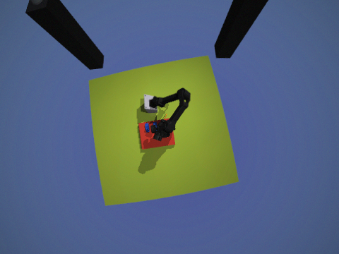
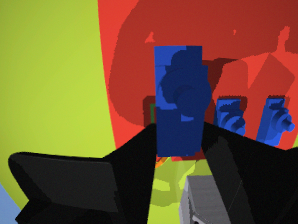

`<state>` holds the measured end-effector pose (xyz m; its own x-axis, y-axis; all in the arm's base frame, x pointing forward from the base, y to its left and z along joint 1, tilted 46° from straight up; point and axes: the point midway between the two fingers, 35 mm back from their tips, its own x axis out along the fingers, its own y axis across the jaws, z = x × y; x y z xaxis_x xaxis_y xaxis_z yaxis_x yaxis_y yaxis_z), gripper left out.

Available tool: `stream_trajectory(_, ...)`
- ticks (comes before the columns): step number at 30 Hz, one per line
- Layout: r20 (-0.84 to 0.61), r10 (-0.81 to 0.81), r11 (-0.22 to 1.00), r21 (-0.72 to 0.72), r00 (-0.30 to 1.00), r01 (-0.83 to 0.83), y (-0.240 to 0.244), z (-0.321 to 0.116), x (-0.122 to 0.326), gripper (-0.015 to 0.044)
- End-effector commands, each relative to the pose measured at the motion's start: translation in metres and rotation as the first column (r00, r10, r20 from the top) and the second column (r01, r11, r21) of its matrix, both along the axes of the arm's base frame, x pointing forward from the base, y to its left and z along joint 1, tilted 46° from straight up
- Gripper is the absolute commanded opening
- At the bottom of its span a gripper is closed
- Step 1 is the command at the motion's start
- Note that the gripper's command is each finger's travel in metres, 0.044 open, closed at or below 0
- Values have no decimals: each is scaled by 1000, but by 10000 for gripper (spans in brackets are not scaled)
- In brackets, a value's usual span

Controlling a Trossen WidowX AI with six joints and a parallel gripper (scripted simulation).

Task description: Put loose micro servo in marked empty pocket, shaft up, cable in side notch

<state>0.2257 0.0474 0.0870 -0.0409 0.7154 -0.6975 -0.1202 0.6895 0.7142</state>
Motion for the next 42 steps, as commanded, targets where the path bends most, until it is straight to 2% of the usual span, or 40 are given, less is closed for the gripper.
stream_trajectory(1, 8, -2, 1000, -4, 1000, 2, -4, 0, -21, 0)
stream_trajectory(9, 5, -2, 1000, -4, 1000, 2, -7, -3, -55, 0)
stream_trajectory(42, 6, -2, 1000, -3, 1000, 2, 9, -19, -55, 0)
